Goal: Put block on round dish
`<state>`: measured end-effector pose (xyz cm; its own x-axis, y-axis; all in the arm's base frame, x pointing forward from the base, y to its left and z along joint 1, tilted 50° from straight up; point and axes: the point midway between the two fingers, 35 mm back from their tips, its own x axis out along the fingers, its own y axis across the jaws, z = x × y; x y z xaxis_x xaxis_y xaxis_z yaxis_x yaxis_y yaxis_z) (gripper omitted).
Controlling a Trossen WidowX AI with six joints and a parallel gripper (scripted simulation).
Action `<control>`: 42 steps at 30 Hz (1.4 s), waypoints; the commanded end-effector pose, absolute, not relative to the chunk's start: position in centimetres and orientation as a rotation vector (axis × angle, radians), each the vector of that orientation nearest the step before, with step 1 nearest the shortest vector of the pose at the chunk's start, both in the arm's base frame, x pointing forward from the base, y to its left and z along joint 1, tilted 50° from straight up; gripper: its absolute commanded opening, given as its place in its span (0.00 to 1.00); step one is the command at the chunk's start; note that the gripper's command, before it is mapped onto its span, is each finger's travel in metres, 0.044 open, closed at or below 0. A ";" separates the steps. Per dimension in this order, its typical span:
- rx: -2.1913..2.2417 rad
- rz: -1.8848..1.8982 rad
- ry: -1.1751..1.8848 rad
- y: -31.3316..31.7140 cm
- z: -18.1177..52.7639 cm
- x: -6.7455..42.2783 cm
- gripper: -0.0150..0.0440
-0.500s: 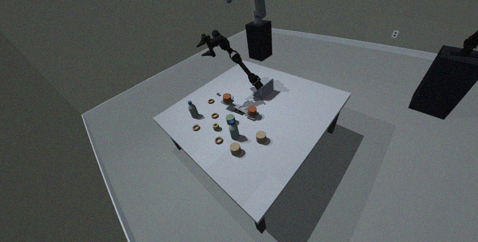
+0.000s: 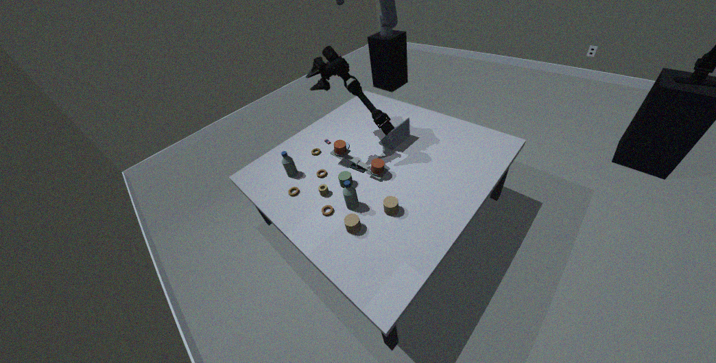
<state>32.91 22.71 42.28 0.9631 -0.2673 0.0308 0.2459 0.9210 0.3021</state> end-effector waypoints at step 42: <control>-0.875 -0.189 0.797 12.3 13.9 17.4 1.00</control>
